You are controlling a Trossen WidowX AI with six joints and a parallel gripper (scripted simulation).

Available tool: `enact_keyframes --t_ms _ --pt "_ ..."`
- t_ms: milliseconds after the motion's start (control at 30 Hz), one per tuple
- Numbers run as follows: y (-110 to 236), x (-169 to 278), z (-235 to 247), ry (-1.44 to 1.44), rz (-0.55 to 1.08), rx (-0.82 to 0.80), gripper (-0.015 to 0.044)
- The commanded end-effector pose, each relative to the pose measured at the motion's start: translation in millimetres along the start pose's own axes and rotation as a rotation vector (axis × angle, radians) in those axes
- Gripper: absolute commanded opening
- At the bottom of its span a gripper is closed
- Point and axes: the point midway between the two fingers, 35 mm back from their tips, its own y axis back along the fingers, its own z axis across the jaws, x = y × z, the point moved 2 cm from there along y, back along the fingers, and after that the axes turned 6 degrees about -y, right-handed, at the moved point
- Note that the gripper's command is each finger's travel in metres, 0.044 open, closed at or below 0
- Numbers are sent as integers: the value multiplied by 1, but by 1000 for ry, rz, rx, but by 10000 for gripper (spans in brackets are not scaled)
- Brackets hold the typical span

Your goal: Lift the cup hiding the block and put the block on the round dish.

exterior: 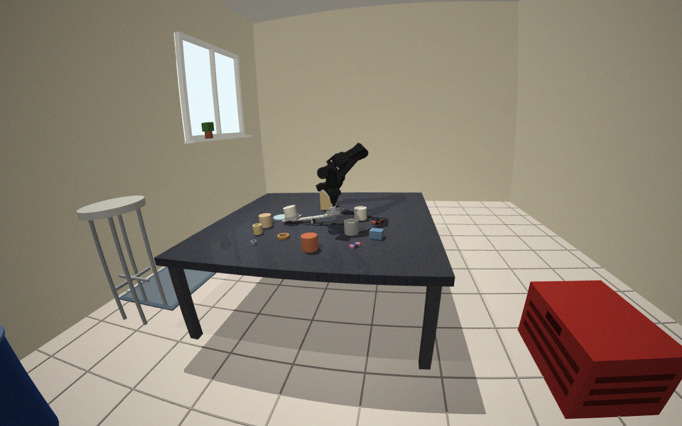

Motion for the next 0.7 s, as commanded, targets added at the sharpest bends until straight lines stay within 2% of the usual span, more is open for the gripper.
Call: enact_keyframes --t_ms 0,567,667 --pt "-6 0 -1 -7 5 1 260" --pt "-31 1 -1 -6 7 0 260" --pt "-31 1 -1 -6 7 0 181"
